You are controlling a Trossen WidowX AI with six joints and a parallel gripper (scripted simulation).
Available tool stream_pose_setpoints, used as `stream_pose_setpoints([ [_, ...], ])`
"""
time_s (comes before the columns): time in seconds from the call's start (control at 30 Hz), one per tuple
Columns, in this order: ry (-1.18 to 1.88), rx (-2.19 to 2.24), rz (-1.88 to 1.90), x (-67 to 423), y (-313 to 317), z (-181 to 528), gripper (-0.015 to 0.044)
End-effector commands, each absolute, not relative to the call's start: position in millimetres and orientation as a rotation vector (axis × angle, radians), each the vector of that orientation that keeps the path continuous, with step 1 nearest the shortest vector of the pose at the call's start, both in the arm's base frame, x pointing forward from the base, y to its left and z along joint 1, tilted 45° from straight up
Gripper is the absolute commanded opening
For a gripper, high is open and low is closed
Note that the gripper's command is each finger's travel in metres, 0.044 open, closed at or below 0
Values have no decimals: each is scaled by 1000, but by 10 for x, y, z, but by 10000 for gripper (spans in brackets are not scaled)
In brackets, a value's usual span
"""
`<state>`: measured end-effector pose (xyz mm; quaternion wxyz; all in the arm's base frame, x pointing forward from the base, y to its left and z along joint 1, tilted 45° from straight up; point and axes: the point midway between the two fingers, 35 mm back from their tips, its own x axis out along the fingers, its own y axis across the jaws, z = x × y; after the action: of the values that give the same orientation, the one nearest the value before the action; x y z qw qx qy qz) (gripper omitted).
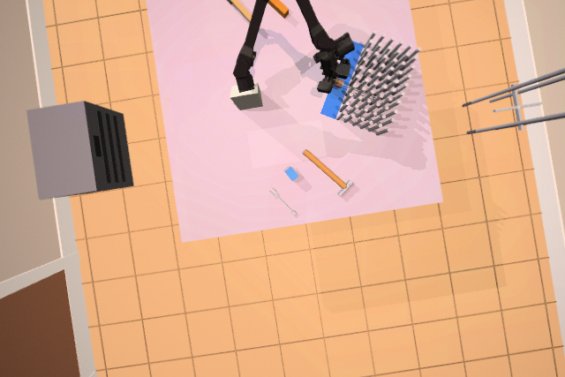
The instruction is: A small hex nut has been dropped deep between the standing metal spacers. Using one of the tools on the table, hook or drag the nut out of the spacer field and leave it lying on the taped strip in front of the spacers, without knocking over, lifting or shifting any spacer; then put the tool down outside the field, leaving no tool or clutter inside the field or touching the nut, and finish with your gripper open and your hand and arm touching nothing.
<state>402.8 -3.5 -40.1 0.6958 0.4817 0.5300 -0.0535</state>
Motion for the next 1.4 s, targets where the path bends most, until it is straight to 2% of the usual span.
stream_pose_setpoints([
  [0.0, 1178, 1074, -117, 4060, -63, -401, 0],
  [1.37, 1178, 1077, -119, 4001, 112, -503, 0],
])
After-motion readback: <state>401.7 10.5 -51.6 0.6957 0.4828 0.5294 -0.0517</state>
